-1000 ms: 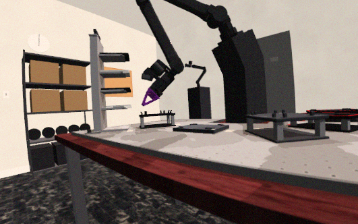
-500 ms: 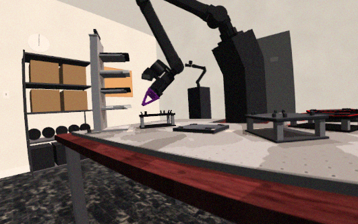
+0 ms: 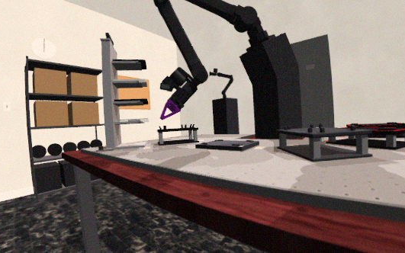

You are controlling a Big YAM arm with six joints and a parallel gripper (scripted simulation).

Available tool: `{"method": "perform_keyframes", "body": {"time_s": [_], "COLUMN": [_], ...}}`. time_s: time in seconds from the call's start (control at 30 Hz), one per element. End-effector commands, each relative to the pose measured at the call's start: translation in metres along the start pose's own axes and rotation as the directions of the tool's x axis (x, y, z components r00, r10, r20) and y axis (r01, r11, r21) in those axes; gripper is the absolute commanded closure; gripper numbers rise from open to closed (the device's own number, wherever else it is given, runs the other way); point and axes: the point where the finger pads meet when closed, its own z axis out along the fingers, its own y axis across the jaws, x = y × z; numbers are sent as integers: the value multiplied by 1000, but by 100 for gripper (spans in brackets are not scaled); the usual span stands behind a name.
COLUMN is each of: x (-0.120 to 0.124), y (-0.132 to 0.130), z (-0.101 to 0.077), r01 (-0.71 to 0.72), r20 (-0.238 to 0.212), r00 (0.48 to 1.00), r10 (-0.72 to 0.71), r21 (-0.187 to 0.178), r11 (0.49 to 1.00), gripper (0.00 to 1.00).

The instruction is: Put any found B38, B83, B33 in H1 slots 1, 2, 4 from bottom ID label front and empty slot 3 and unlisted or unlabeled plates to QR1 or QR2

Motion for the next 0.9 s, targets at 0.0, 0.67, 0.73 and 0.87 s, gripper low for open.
{"method": "perform_keyframes", "body": {"time_s": [0.0,0.67,0.73,0.87], "x": [-2,-2,-2,14], "y": [3,3,3,11], "z": [-1,-1,-1,-10], "r01": [0,0,0,-2], "r20": [2,2,2,-15], "r00": [1000,1000,1000,1000], "r10": [0,0,0,2], "r21": [-3,-3,-3,-17], "r11": [1000,1000,1000,1000], "gripper": [0,0,0,0]}}
